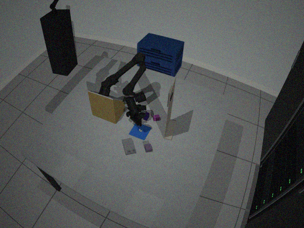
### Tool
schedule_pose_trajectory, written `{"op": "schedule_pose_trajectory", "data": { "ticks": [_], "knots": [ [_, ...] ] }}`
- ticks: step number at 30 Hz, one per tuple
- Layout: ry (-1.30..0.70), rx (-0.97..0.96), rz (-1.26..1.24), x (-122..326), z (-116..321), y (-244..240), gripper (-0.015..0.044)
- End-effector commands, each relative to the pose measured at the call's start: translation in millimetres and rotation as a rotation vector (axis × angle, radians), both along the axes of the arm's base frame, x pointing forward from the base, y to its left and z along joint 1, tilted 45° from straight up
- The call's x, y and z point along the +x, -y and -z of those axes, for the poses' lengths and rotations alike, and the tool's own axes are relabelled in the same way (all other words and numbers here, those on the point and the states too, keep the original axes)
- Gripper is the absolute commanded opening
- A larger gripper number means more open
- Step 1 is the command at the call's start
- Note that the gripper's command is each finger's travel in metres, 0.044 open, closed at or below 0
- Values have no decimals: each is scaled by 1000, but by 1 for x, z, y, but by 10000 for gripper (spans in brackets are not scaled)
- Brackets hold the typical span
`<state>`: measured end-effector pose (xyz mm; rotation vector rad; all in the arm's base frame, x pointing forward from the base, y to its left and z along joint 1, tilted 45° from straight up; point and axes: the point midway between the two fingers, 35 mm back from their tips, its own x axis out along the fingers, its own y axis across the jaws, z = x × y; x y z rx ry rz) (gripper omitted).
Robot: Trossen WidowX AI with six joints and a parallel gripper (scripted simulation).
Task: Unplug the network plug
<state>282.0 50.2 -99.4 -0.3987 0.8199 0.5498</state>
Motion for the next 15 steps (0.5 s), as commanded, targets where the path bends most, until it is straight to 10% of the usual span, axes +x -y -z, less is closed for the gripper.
{"op": "schedule_pose_trajectory", "data": {
  "ticks": [1,15],
  "knots": [
    [-1,3,-4,0,-3,2,156],
    [-2,1,-5,-1,-12,11,156]
  ]
}}
